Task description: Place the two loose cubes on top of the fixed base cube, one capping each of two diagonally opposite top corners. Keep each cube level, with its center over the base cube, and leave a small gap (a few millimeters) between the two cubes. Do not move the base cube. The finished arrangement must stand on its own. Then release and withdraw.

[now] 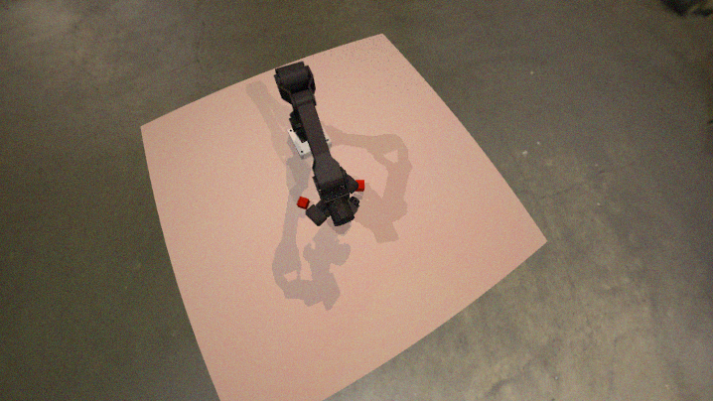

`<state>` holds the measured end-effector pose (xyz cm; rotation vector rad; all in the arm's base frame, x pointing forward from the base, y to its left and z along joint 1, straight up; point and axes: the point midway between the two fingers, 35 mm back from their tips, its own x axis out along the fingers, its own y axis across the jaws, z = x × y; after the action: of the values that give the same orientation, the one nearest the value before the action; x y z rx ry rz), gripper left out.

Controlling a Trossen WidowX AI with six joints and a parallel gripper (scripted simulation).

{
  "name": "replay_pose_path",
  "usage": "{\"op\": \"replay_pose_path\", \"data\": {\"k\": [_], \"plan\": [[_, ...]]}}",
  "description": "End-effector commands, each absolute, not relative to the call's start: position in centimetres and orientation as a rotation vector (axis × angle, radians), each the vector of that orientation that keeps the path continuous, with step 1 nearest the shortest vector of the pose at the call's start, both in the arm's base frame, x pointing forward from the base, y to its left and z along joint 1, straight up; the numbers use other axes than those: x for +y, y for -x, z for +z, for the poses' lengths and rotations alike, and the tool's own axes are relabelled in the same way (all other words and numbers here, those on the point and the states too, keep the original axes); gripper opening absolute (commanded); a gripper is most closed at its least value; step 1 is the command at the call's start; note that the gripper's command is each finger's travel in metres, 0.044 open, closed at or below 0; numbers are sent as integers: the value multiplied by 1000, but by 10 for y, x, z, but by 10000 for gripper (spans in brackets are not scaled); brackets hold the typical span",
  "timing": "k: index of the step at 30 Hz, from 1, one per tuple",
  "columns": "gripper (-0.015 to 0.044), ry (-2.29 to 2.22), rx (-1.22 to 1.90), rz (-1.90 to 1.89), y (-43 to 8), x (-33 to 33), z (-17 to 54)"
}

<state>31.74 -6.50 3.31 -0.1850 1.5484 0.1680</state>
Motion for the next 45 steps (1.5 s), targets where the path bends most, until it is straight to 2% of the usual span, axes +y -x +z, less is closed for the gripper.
{"op": "replay_pose_path", "data": {"k": [1,29,45], "plan": [[105,182,1541,161,-320,-66,45],[105,186,1538,167,-316,-64,132],[105,187,1537,173,-322,-30,122]]}}
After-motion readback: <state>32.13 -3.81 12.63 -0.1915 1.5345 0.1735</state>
